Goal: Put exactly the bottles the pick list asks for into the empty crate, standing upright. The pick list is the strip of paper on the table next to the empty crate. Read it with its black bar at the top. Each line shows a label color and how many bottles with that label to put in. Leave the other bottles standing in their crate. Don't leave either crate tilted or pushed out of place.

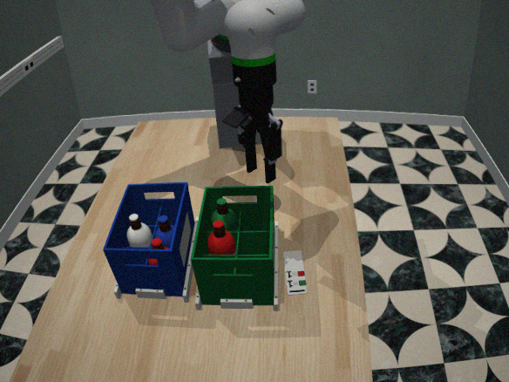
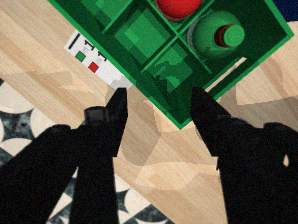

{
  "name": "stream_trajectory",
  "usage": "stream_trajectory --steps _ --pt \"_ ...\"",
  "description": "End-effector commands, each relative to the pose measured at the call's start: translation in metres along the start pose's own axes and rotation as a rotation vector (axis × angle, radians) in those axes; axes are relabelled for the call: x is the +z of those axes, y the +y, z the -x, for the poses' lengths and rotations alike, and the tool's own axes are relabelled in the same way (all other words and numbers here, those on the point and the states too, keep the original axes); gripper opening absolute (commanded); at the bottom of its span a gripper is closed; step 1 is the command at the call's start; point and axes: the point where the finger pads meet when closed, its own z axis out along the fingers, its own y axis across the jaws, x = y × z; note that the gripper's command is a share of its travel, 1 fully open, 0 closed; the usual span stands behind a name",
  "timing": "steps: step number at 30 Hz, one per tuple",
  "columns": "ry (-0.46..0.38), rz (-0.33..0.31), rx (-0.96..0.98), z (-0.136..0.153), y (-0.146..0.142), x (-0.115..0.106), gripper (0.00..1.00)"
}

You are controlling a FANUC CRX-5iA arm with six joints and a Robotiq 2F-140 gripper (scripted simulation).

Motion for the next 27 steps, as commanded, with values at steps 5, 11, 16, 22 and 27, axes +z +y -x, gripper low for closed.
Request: stream_trajectory --steps 5,11,16,22,27 --pt "0.006 0.001 0.001 0.035 -0.011 -0.012 0.44" --pt "0.006 0.001 0.001 0.053 -0.017 -0.018 0.44" --pt "0.006 0.001 0.001 0.075 -0.025 -0.026 0.44" --pt "0.006 0.001 0.001 0.103 -0.034 -0.035 0.44" --pt "0.006 0.001 0.001 0.121 -0.040 -0.041 0.44"
